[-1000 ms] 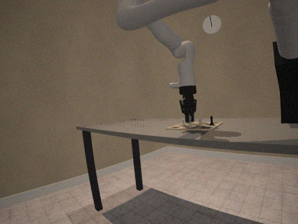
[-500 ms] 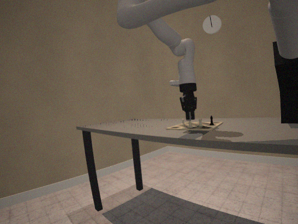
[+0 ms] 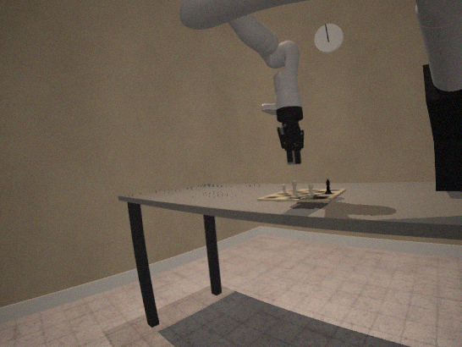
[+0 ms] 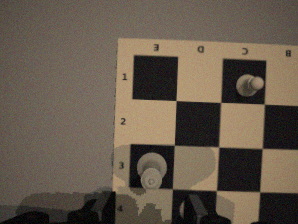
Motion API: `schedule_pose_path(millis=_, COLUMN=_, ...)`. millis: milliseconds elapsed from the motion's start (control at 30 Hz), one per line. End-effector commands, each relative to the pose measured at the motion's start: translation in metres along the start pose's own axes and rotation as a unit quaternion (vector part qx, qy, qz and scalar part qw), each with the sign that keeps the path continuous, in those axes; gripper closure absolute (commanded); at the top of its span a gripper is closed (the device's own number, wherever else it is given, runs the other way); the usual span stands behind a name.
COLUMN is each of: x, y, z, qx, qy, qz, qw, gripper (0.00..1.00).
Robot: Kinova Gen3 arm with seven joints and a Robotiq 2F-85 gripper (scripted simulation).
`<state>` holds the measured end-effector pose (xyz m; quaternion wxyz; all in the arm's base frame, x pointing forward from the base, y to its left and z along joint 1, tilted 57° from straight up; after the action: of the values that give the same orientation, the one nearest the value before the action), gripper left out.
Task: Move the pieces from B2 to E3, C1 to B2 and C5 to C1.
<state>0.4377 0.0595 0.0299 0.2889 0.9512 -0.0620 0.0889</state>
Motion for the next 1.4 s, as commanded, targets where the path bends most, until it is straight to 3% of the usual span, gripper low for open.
schedule_pose_path(millis=0, x=0.004, y=0.013, z=0.001, qx=-0.002, qy=0.000, qz=0.009, qw=1.000, gripper=0.59)
schedule_pose_path(millis=267, x=0.004, y=0.018, z=0.001, qx=-0.002, qy=0.000, qz=0.009, qw=1.000, gripper=0.59)
schedule_pose_path(millis=300, x=0.004, y=0.018, z=0.001, qx=-0.002, qy=0.000, qz=0.009, qw=1.000, gripper=0.00)
schedule_pose_path(millis=1033, x=0.005, y=0.018, z=0.001, qx=-0.002, qy=-0.001, qz=0.009, qw=1.000, gripper=0.00)
schedule_pose_path(millis=1367, x=0.019, y=0.015, z=0.018, qx=-0.002, qy=-0.047, qz=0.010, qw=0.999, gripper=0.00)
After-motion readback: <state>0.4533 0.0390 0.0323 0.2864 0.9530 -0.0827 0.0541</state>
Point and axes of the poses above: the point where the finger pads meet when closed, its own y axis back along the fingers, its own z axis across the jaws, x = y × z, the point moved 5 cm from there along y, back along the fingers, and after that the axes turned 4 degrees about y, right-handed, at the moved point
